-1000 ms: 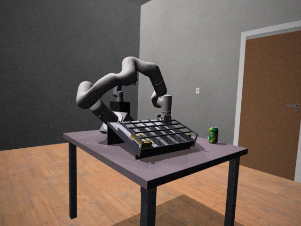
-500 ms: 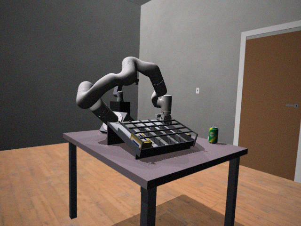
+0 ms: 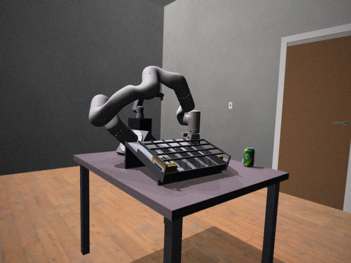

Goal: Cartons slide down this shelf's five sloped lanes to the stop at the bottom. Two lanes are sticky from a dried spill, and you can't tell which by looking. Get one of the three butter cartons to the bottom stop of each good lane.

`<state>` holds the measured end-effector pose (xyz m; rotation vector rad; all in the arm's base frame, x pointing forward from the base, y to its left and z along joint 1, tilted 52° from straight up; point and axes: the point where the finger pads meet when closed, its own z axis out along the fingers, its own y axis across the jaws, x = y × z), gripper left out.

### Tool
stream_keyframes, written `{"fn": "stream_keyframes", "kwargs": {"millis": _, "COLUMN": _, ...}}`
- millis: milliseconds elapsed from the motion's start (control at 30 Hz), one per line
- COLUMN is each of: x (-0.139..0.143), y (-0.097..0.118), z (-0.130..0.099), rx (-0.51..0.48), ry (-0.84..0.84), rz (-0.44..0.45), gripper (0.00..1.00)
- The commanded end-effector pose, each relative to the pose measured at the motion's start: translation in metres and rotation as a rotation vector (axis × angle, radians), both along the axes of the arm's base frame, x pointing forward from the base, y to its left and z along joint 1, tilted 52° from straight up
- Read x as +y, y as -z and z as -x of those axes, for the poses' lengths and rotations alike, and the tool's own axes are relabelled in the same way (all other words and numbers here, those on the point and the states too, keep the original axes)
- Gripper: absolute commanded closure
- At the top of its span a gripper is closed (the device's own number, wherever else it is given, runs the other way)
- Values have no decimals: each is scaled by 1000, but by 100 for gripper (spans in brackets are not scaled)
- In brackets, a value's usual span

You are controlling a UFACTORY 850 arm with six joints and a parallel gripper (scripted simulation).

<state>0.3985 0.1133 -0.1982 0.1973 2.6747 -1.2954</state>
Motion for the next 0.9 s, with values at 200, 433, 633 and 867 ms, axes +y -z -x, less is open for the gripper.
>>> {"fn": "stream_keyframes", "kwargs": {"millis": 200, "x": 56, "y": -43, "z": 6, "rx": -1, "ry": -1, "rz": -1, "gripper": 100}}
{"fn": "stream_keyframes", "kwargs": {"millis": 433, "x": 79, "y": -61, "z": 9, "rx": -1, "ry": -1, "rz": -1, "gripper": 100}}
{"fn": "stream_keyframes", "kwargs": {"millis": 633, "x": 79, "y": -61, "z": 9, "rx": -1, "ry": -1, "rz": -1, "gripper": 100}}
{"fn": "stream_keyframes", "kwargs": {"millis": 867, "x": 142, "y": -110, "z": 17, "rx": -37, "ry": 24, "rz": -3, "gripper": 100}}
